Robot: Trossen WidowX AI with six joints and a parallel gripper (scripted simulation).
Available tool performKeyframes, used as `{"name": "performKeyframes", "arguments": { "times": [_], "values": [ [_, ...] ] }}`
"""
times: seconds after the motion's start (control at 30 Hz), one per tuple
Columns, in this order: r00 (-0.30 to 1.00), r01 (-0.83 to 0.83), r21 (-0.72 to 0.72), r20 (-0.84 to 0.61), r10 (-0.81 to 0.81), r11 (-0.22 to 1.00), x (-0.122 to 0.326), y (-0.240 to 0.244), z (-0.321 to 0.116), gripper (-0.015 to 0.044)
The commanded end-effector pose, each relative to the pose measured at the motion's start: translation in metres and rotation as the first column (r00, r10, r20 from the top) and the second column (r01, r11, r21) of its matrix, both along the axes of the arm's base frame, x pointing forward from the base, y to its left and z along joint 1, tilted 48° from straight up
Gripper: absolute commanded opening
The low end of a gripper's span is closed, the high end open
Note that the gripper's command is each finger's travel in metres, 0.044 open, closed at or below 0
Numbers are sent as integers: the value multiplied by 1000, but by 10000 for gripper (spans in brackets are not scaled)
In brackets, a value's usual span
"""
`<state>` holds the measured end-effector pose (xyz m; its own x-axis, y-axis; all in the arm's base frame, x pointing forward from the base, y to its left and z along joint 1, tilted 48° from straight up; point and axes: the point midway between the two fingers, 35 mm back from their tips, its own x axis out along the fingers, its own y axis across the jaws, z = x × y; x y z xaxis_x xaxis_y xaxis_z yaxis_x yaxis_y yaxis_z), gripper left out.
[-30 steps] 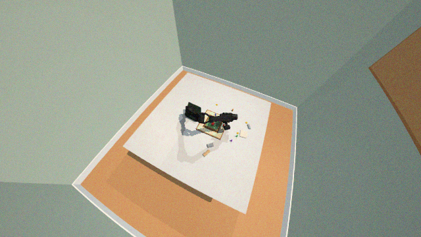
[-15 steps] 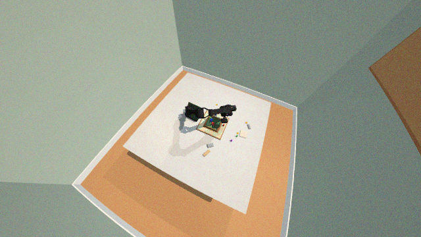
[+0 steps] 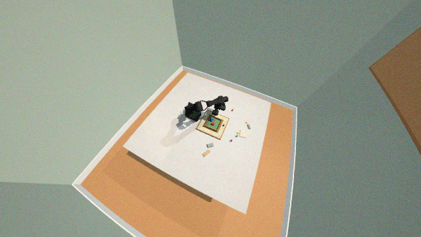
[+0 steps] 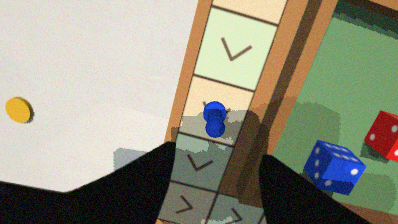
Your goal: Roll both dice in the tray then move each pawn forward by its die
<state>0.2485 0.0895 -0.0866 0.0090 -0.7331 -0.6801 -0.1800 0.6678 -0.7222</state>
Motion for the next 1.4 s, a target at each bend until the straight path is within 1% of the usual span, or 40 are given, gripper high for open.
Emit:
{"name": "performKeyframes", "arguments": {
  "times": [0.0, 1.23, 1.37],
  "values": [
    [999, 26, 11, 31, -26, 1000, -2, 2, 1, 200],
    [999, 26, 8, 32, -26, 1000, -2, -41, -37, 200],
    [999, 26, 8, 32, -26, 1000, -2, -41, -37, 95]
  ]
}}
